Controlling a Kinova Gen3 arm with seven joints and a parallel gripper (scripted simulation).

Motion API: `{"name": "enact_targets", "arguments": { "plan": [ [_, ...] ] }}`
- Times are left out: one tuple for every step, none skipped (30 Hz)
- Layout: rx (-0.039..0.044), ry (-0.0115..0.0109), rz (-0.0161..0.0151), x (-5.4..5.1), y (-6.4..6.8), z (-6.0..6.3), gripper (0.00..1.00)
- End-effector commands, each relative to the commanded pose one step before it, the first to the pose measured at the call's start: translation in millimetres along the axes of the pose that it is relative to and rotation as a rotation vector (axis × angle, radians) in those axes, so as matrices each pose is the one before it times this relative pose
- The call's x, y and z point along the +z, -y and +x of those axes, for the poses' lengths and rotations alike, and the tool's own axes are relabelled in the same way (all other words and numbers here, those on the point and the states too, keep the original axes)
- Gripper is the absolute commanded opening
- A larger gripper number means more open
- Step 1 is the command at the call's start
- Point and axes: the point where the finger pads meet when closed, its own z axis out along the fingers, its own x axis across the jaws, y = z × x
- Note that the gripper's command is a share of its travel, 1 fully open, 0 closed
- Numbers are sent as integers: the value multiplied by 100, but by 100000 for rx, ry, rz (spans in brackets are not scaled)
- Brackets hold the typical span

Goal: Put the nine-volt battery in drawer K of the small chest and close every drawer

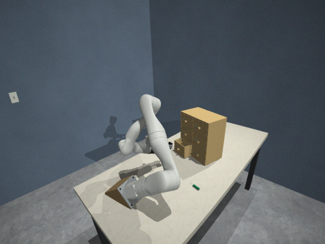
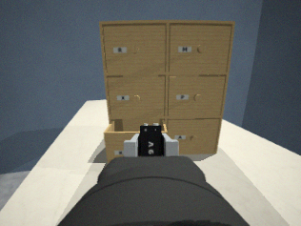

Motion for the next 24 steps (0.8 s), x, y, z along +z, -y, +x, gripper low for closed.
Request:
{"name": "enact_targets", "arguments": {
  "plan": [
    [151, 17, 85, 50, 101, -8, 51],
    [0, 0, 0, 51, 19, 0, 51],
    [0, 0, 0, 66, 24, 0, 51],
    [0, 0, 0, 81, 30, 0, 51],
    [-1, 0, 0, 98, 36, 0, 51],
    [0, 0, 0, 115, 42, 0, 51],
    [1, 0, 0, 133, 48, -1, 51],
    [0, 0, 0, 0, 0, 0, 51],
    [0, 0, 0, 0, 0, 0, 51],
    [0, 0, 0, 151, 55, 0, 51],
    [-1, 0, 0, 169, 62, 1, 51],
    [1, 1, 0, 187, 68, -1, 51],
    [-1, 0, 0, 206, 75, 1, 51],
    [1, 0, 0, 223, 81, -1, 51],
    [-1, 0, 0, 240, 87, 1, 51],
    [1, 0, 0, 256, 93, -1, 51],
    [-1, -1, 1, 272, 99, 1, 51],
    [1, 0, 0, 287, 105, -1, 51],
    [0, 0, 0, 301, 110, 0, 51],
    [-1, -1, 1, 314, 114, 1, 51],
    [1, 1, -1, 326, 119, -1, 51],
    [0, 0, 0, 337, 123, 0, 51],
    [-1, 0, 0, 347, 126, 0, 51],
    [-1, 0, 0, 356, 129, 0, 51]
  ]
}}
